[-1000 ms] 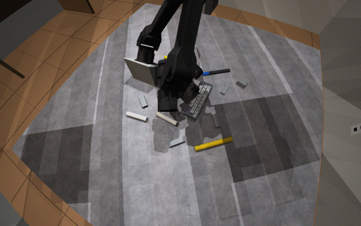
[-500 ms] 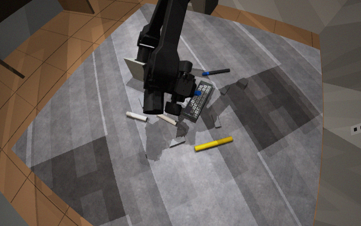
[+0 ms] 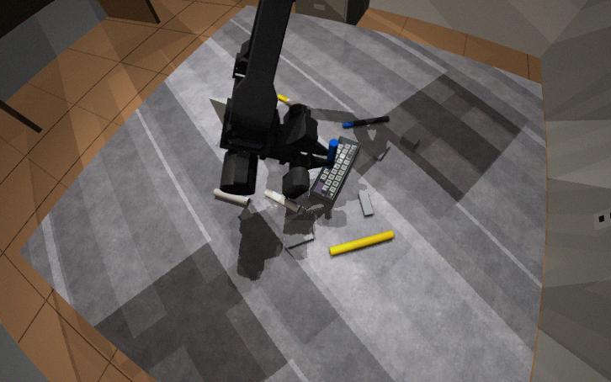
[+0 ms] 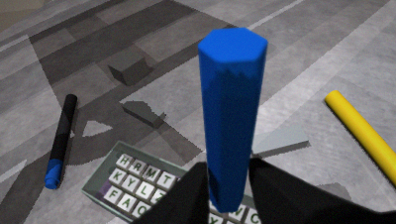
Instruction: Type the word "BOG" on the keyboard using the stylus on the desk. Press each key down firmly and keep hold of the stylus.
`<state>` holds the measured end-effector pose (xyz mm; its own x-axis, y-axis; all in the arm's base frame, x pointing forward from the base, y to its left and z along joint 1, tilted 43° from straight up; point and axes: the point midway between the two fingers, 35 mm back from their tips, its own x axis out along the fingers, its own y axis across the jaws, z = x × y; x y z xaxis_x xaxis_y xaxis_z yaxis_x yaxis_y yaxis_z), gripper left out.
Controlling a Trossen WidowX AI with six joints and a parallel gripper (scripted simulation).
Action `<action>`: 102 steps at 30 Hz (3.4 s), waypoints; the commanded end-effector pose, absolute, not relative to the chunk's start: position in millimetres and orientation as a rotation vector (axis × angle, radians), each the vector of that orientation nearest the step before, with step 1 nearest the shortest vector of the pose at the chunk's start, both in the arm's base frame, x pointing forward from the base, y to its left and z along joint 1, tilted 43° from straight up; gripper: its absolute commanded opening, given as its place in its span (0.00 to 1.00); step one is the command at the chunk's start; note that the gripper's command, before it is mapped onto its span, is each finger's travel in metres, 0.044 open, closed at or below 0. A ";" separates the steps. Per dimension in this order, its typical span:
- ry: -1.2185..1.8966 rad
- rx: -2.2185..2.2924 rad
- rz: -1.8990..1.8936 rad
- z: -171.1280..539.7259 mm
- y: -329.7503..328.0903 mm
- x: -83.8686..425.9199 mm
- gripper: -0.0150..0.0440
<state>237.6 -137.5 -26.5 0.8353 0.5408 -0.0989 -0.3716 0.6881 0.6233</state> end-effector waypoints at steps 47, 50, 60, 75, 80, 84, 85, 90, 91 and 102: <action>0.238 0.584 0.499 -49.9 -117.9 239.8 0.25; 0.238 0.584 0.499 -49.9 -117.9 239.8 0.25; 0.239 0.584 0.498 -49.3 -116.2 242.1 0.39; 0.239 0.584 0.498 -49.3 -116.2 242.2 0.39; 0.239 0.584 0.498 -49.3 -116.2 242.2 0.39; 0.239 0.584 0.498 -49.4 -116.1 241.5 0.39; 0.239 0.584 0.498 -49.4 -116.1 241.4 0.39; 0.239 0.584 0.498 -49.4 -116.1 241.4 0.39; 0.239 0.584 0.498 -49.4 -116.1 241.4 0.39; 0.239 0.584 0.498 -53.3 -114.1 241.8 0.39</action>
<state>242.2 -116.5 -52.6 0.8553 0.5116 -0.0817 -0.3800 0.7267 0.5723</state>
